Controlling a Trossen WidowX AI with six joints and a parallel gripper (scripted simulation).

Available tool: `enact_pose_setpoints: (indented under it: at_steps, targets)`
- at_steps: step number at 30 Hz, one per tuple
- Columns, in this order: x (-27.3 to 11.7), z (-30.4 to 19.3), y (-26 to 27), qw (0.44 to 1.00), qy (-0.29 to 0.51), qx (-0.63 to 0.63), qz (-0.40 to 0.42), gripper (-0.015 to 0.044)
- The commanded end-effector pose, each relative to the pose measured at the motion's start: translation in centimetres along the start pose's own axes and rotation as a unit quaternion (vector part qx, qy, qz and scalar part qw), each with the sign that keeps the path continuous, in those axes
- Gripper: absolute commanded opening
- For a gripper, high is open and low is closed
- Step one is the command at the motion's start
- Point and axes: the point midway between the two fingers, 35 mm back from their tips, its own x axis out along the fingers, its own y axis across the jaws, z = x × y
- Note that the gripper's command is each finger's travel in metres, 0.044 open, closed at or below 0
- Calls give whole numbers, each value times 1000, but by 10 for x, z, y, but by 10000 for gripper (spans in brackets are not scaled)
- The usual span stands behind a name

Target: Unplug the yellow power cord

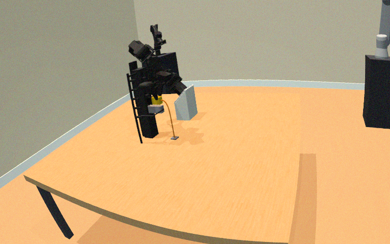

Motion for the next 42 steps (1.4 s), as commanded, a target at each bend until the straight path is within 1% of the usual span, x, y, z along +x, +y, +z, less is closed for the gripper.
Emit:
enact_pose_setpoints:
  at_steps: [1, 35, 36, 41, 42]
  targets:
    - [0, 0, 0, 1000, 0, 1, -1, 0]
    - [-7, 52, -2, 1000, -1, -2, -2, 0]
    - [-1, 42, -2, 1000, 1, 1, 5, 26]
    - [-1, 42, -2, 1000, 1, 1, 5, 157]
    - [-1, 42, -2, 1000, 1, 1, 5, 160]
